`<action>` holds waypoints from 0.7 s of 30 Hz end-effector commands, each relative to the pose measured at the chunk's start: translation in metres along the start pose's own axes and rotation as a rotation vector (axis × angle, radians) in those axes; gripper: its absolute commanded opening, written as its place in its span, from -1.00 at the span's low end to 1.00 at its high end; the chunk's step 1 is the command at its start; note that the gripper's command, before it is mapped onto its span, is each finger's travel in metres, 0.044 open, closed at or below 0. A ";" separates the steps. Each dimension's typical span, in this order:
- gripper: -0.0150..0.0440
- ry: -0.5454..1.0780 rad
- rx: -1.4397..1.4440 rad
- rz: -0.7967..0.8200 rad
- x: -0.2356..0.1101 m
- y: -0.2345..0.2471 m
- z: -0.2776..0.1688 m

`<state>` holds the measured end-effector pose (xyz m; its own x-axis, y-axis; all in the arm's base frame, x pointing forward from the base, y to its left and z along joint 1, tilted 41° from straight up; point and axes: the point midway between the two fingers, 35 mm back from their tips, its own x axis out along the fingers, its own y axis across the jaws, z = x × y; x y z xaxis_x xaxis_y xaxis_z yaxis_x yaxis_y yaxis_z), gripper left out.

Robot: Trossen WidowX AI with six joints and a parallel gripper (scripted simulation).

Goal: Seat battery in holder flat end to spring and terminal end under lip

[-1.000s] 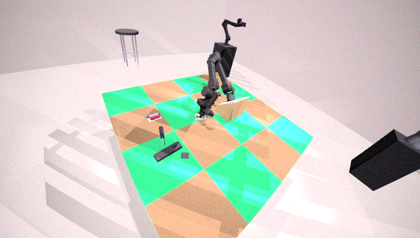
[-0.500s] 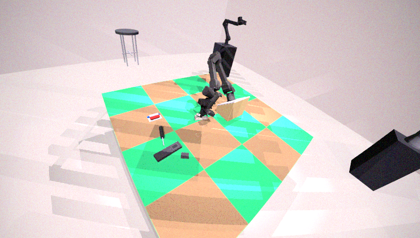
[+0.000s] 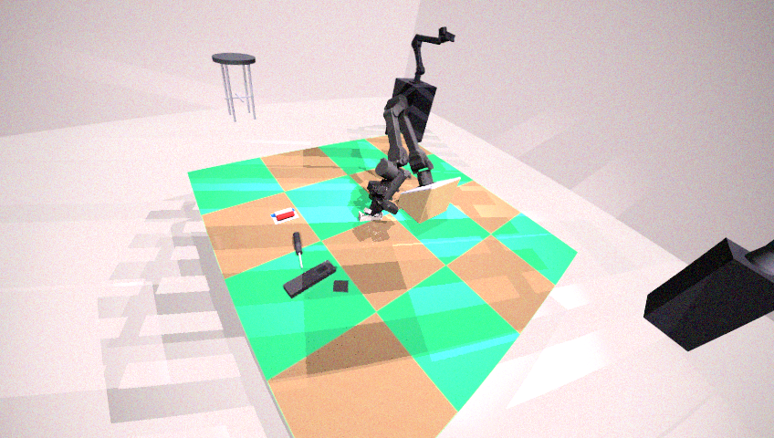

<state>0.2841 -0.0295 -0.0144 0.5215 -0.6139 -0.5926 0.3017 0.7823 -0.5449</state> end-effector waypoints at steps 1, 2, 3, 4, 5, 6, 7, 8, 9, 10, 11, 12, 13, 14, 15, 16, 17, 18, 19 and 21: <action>-0.30 0.007 -0.004 0.001 -0.002 0.000 -0.008; -0.30 0.007 -0.004 0.002 -0.002 0.000 -0.008; -0.30 0.007 -0.003 0.002 -0.003 0.000 -0.008; -0.30 0.008 -0.003 0.003 -0.003 0.000 -0.009; -0.30 0.008 -0.003 0.003 -0.003 0.000 -0.009; -0.30 0.009 -0.003 0.004 -0.003 0.000 -0.010; -0.30 0.009 -0.003 0.005 -0.004 0.000 -0.010; -0.30 0.010 -0.003 0.006 -0.004 0.000 -0.010; -0.30 0.010 -0.003 0.006 -0.004 0.000 -0.010; -0.30 0.011 -0.003 0.006 -0.004 0.000 -0.010; -0.30 0.013 -0.002 0.006 -0.003 0.000 -0.010; -0.30 0.017 -0.002 0.007 -0.003 0.000 -0.010; -0.30 0.022 -0.002 0.008 -0.003 0.001 -0.010; -0.30 0.027 -0.001 0.009 -0.002 0.001 -0.010; -0.30 0.032 -0.001 0.010 -0.002 0.001 -0.009; -0.30 0.037 0.001 0.010 -0.001 0.002 -0.009; -0.30 0.042 0.002 0.011 -0.001 0.002 -0.009; -0.30 0.047 0.004 0.011 0.000 0.002 -0.009; -0.30 0.052 0.004 0.012 0.000 0.002 -0.008; -0.30 0.063 0.003 0.013 0.001 0.003 -0.008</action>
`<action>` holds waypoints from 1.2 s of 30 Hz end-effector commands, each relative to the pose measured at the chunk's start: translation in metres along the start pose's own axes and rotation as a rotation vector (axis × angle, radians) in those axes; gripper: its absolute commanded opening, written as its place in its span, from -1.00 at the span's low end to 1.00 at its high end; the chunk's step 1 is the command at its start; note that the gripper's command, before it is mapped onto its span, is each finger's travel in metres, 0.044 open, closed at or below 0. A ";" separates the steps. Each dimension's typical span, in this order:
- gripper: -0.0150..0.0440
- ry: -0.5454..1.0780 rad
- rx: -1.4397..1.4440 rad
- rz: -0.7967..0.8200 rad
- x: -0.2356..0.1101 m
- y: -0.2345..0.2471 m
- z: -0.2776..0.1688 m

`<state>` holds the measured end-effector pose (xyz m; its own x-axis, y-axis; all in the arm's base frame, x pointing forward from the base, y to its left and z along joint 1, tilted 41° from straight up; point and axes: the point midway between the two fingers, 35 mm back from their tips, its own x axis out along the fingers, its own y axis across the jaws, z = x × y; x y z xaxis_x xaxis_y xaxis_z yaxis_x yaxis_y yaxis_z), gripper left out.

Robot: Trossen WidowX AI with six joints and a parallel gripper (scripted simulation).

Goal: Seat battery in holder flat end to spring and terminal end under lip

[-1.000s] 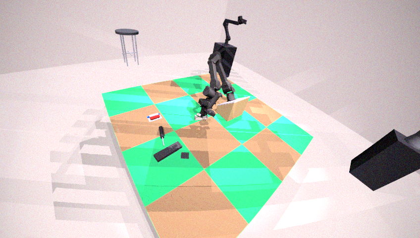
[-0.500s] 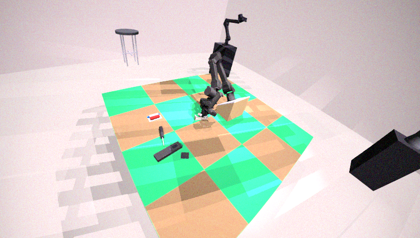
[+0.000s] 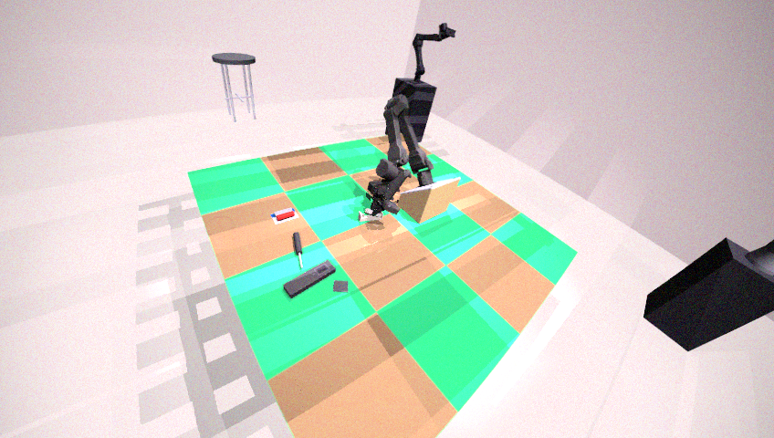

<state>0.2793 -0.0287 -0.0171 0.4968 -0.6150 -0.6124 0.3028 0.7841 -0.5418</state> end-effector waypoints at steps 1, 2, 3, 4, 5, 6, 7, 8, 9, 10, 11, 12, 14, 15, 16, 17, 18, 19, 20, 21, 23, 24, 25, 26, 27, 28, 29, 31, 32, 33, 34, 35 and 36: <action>-0.30 0.036 0.000 0.010 0.003 0.002 -0.002; -0.30 0.041 0.000 0.011 0.003 0.003 -0.002; -0.30 0.046 0.000 0.011 0.004 0.003 -0.002; -0.30 0.052 0.000 0.012 0.004 0.003 -0.001; -0.30 0.057 0.000 0.012 0.005 0.003 -0.001; -0.30 0.062 0.000 0.012 0.005 0.004 -0.001; -0.30 0.067 0.000 0.013 0.005 0.004 -0.001; -0.30 0.073 -0.001 0.014 0.006 0.004 0.000; -0.30 0.078 -0.001 0.014 0.006 0.004 0.000; -0.30 0.084 0.000 0.015 0.007 0.005 0.000; -0.30 0.089 0.000 0.015 0.007 0.005 0.000; -0.30 0.095 0.001 0.016 0.007 0.005 0.000; -0.30 0.105 0.003 0.016 0.008 0.005 0.001; -0.30 0.110 0.003 0.016 0.009 0.005 0.002; -0.30 0.115 0.004 0.016 0.009 0.005 0.002; -0.30 0.121 0.004 0.016 0.009 0.005 0.002; -0.30 0.127 0.005 0.016 0.010 0.005 0.002; -0.30 0.133 0.005 0.017 0.010 0.005 0.002; -0.30 0.139 0.006 0.017 0.010 0.005 0.002; -0.30 0.145 0.006 0.017 0.011 0.005 0.002; -0.30 0.156 0.007 0.017 0.011 0.005 0.003; -0.30 0.162 0.008 0.017 0.012 0.005 0.003; -0.30 0.168 0.008 0.017 0.012 0.005 0.003; -0.30 0.174 0.009 0.017 0.012 0.005 0.003; -0.30 0.180 0.009 0.017 0.012 0.005 0.003; -0.30 0.186 0.010 0.017 0.013 0.005 0.003; -0.30 0.192 0.011 0.017 0.013 0.005 0.003; -0.30 0.205 0.012 0.016 0.013 0.005 0.003; -0.30 0.211 0.013 0.016 0.014 0.005 0.003; -0.30 0.217 0.014 0.016 0.014 0.005 0.004; -0.30 0.223 0.015 0.016 0.014 0.005 0.004; -0.30 0.230 0.015 0.016 0.014 0.005 0.004; -0.30 0.236 0.016 0.015 0.014 0.005 0.004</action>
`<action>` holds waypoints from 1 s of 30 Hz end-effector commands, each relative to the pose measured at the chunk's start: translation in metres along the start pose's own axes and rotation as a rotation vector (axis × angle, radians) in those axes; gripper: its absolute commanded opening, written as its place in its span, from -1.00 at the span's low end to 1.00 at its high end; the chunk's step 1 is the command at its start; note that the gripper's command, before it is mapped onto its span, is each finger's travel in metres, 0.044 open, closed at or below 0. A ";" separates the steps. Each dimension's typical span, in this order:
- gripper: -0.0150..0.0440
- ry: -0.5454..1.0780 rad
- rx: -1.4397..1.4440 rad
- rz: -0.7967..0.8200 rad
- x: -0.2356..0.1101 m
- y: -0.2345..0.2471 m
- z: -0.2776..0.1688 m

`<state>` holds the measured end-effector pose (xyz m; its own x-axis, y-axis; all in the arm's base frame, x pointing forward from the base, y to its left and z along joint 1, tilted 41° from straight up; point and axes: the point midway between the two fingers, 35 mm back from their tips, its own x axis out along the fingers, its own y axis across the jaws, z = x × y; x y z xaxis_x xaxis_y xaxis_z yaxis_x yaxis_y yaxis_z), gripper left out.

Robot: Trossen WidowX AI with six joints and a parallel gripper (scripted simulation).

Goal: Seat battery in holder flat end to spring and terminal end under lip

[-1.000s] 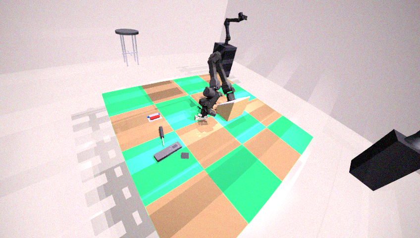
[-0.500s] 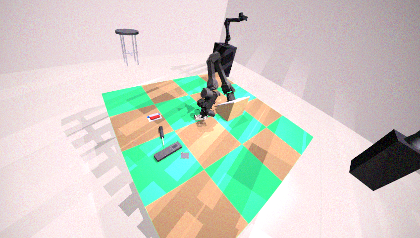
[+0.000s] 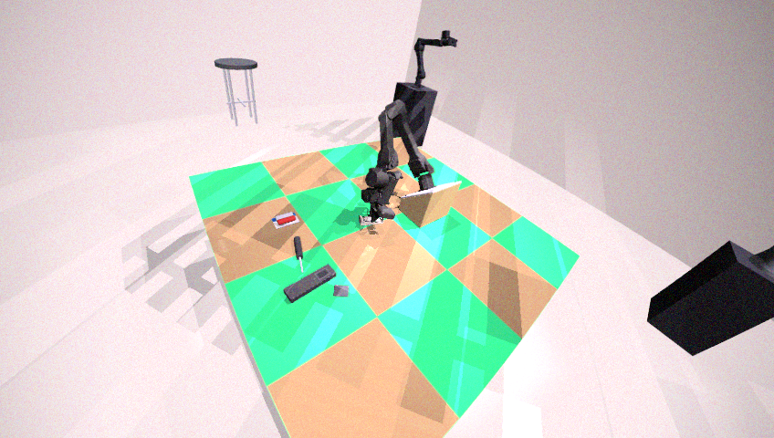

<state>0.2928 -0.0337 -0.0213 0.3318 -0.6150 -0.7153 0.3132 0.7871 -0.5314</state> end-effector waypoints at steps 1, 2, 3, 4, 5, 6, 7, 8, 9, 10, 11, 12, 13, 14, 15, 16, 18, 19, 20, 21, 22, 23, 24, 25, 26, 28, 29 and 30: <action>-0.30 0.048 0.002 0.010 0.003 0.002 -0.004; -0.30 0.054 0.003 0.010 0.003 0.002 -0.004; -0.30 0.061 0.004 0.010 0.003 0.002 -0.004; -0.30 0.067 0.005 0.010 0.003 0.002 -0.004; -0.30 0.073 0.006 0.010 0.003 0.001 -0.003; -0.30 0.080 0.007 0.009 0.004 0.001 -0.003; -0.30 0.087 0.008 0.009 0.004 0.001 -0.003; -0.30 0.093 0.009 0.009 0.004 0.001 -0.003; -0.30 0.100 0.010 0.009 0.004 0.001 -0.003; -0.30 0.106 0.011 0.008 0.004 0.000 -0.003; -0.30 0.113 0.012 0.008 0.004 0.000 -0.003; -0.30 0.119 0.013 0.008 0.004 0.000 -0.003; -0.30 0.126 0.014 0.008 0.004 0.000 -0.003; -0.30 0.133 0.015 0.008 0.004 -0.001 -0.003; -0.30 0.139 0.016 0.008 0.004 -0.001 -0.003; -0.30 0.146 0.017 0.008 0.004 -0.001 -0.003; -0.30 0.160 0.019 0.008 0.004 -0.002 -0.003; -0.30 0.167 0.020 0.008 0.004 -0.002 -0.003; -0.30 0.173 0.021 0.008 0.004 -0.002 -0.003; -0.30 0.180 0.022 0.008 0.004 -0.002 -0.003; -0.30 0.187 0.023 0.009 0.004 -0.002 -0.003; -0.30 0.193 0.024 0.009 0.004 -0.003 -0.003; -0.30 0.200 0.025 0.009 0.004 -0.003 -0.002; -0.30 0.207 0.025 0.009 0.004 -0.003 -0.002; -0.30 0.213 0.026 0.010 0.004 -0.003 -0.002; -0.30 0.227 0.028 0.011 0.004 -0.004 -0.002; -0.30 0.233 0.028 0.011 0.004 -0.004 -0.002; -0.30 0.240 0.029 0.012 0.004 -0.004 -0.002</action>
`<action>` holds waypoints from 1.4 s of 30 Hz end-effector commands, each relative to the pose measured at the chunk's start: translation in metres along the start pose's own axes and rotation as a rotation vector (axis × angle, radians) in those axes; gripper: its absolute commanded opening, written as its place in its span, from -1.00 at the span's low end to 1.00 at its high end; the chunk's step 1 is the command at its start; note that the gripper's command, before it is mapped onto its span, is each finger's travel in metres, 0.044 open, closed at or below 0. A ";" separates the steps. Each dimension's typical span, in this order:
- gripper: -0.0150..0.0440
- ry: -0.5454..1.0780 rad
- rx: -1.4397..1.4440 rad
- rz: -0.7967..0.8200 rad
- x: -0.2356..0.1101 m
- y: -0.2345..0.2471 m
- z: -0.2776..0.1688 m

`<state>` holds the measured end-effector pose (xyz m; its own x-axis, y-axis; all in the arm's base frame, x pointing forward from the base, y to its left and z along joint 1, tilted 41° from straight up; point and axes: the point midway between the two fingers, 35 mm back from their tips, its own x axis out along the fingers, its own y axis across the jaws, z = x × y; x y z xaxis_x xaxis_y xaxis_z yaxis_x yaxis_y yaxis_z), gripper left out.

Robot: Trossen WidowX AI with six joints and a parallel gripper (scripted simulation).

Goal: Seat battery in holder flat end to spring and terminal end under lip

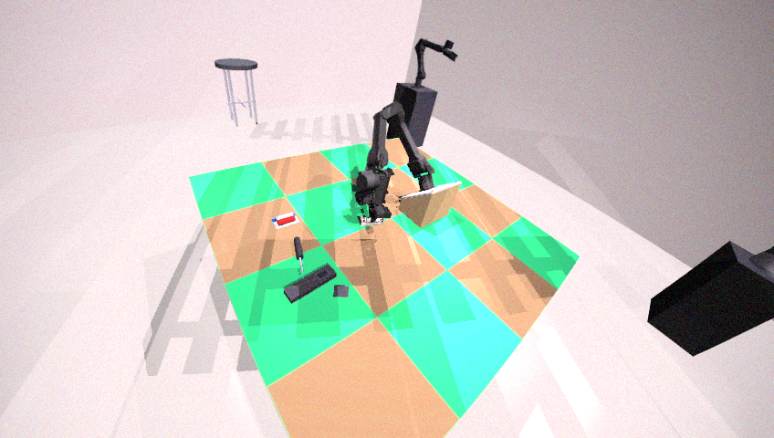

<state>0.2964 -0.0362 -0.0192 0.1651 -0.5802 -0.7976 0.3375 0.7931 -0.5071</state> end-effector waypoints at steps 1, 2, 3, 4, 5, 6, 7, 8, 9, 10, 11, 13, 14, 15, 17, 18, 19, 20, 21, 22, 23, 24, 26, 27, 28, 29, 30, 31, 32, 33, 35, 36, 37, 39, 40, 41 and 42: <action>-0.30 0.058 0.000 -0.005 0.004 -0.003 -0.006; -0.30 0.064 0.000 -0.004 0.004 -0.003 -0.005; -0.30 0.071 0.001 -0.004 0.004 -0.003 -0.005; -0.30 0.078 0.002 -0.003 0.004 -0.003 -0.005; -0.30 0.085 0.002 -0.003 0.004 -0.004 -0.005; -0.30 0.092 0.003 -0.002 0.004 -0.004 -0.005; -0.30 0.099 0.004 -0.001 0.004 -0.004 -0.005; -0.30 0.106 0.004 0.000 0.004 -0.004 -0.005; -0.30 0.113 0.005 0.000 0.004 -0.005 -0.005; -0.30 0.120 0.006 0.001 0.004 -0.005 -0.005; -0.30 0.126 0.007 0.002 0.004 -0.005 -0.005; -0.30 0.133 0.007 0.003 0.004 -0.005 -0.004; -0.30 0.137 0.007 0.004 0.004 -0.005 -0.004; -0.30 0.142 0.007 0.005 0.004 -0.005 -0.004; -0.30 0.148 0.008 0.007 0.004 -0.005 -0.002; -0.30 0.149 0.008 0.008 0.004 -0.005 -0.002; -0.30 0.150 0.008 0.009 0.004 -0.006 -0.001; -0.30 0.151 0.009 0.009 0.004 -0.006 -0.001; -0.30 0.151 0.009 0.010 0.004 -0.006 -0.001; -0.30 0.151 0.009 0.010 0.004 -0.006 -0.001; -0.30 0.151 0.009 0.010 0.004 -0.006 -0.001; -0.30 0.151 0.009 0.010 0.004 -0.006 -0.001; -0.30 0.151 0.009 0.011 0.004 -0.006 -0.001; -0.30 0.151 0.009 0.011 0.004 -0.006 -0.001; -0.30 0.151 0.009 0.011 0.004 -0.006 0.000; -0.30 0.151 0.009 0.011 0.004 -0.006 0.000; -0.30 0.151 0.009 0.011 0.005 -0.006 0.001; -0.30 0.151 0.009 0.011 0.005 -0.006 0.002; -0.30 0.151 0.009 0.011 0.005 -0.006 0.003; -0.30 0.150 0.009 0.011 0.005 -0.006 0.004; -0.30 0.148 0.009 0.011 0.005 -0.006 0.006; -0.30 0.147 0.010 0.011 0.005 -0.006 0.007; -0.30 0.146 0.010 0.011 0.005 -0.006 0.009; -0.30 0.143 0.010 0.011 0.005 -0.006 0.011; -0.30 0.141 0.010 0.011 0.005 -0.006 0.012; -0.30 0.139 0.010 0.011 0.005 -0.006 0.013; -0.30 0.139 0.010 0.011 0.005 -0.006 0.013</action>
<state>0.3046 -0.0451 -0.0170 0.0404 -0.5394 -0.8411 0.3516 0.7956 -0.4933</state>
